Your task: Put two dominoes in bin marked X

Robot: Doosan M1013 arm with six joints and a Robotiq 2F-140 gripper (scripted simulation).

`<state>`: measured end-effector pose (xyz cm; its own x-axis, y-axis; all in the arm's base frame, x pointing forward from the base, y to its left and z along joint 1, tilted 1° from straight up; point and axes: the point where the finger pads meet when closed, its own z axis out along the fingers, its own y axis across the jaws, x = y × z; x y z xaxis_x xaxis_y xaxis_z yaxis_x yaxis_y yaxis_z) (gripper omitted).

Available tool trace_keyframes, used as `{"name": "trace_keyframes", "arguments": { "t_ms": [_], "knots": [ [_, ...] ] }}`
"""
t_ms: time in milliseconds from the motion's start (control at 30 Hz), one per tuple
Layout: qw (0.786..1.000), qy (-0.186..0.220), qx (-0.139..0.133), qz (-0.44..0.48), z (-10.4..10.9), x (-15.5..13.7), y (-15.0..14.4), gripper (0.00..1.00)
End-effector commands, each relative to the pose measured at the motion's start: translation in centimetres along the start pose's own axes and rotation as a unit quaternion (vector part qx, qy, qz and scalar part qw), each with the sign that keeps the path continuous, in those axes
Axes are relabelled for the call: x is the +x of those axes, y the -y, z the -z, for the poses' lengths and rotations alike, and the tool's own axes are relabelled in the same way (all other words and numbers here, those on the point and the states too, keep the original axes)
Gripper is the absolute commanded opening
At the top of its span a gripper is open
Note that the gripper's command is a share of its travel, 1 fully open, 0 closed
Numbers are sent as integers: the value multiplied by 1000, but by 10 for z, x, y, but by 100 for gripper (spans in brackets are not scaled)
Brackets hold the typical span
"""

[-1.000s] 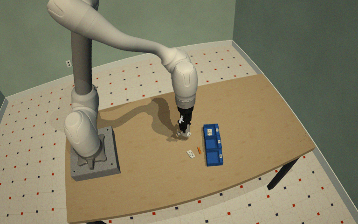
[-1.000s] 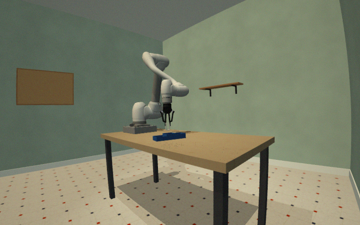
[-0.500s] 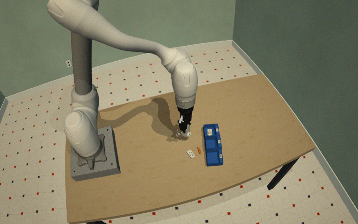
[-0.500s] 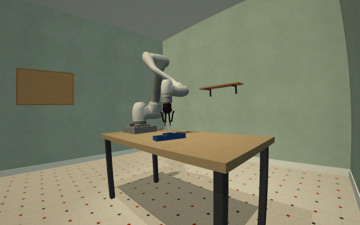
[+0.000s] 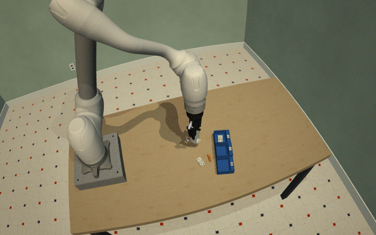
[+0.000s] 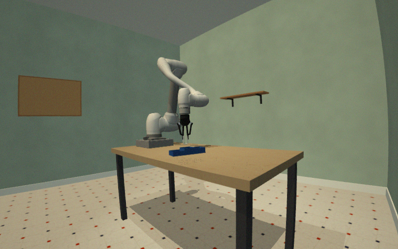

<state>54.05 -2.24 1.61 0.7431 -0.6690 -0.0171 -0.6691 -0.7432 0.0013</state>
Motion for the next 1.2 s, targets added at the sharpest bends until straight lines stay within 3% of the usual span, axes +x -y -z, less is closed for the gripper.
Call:
{"name": "trace_keyframes", "arguments": {
  "t_ms": [0,1167],
  "knots": [
    [1000,-2,2,0,5,3,2,13],
    [1000,-2,2,0,9,1,0,13]
  ]
}}
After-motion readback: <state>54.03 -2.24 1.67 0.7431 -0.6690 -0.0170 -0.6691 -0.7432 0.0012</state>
